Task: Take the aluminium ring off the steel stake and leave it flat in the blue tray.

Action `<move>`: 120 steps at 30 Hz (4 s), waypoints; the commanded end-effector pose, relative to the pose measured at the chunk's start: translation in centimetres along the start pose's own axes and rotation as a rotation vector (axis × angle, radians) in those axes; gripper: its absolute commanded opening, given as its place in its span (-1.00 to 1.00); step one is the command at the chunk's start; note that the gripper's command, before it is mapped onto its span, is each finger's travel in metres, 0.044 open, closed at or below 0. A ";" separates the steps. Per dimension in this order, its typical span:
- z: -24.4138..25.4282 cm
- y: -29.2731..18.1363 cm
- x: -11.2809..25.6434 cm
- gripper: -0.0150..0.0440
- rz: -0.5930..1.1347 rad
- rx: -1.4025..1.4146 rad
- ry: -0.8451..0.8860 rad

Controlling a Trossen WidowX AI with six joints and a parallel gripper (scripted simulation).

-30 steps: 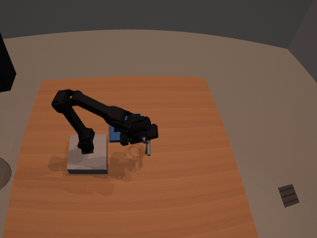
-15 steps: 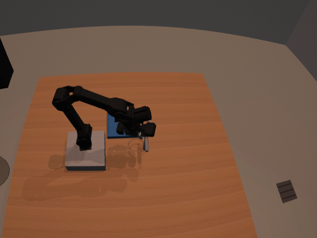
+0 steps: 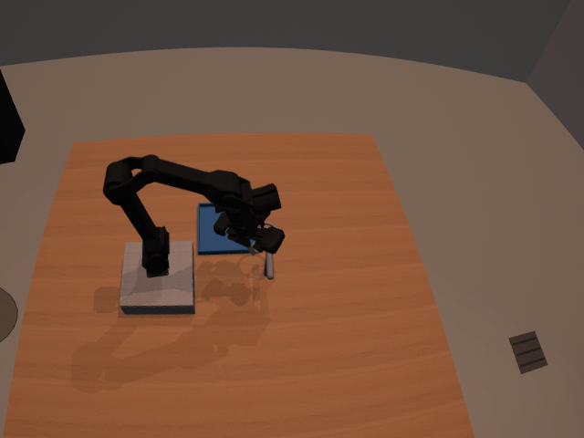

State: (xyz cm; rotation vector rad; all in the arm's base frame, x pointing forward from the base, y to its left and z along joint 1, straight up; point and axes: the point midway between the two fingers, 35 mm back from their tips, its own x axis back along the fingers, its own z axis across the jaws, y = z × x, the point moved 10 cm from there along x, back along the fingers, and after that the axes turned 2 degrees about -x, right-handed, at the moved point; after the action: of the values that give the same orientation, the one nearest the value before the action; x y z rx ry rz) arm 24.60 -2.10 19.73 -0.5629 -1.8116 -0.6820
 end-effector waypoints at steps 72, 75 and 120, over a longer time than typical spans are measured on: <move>18.9 12.2 -2.5 -0.49 0.334 -0.679 -0.471; 23.7 12.1 -3.8 -0.49 0.337 -0.696 -0.505; 22.9 13.3 2.7 1.00 0.321 -0.706 -0.502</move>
State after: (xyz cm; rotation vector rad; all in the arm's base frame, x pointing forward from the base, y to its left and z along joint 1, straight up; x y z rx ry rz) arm 17.07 23.41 18.79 -1.5731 -1.8323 -1.0181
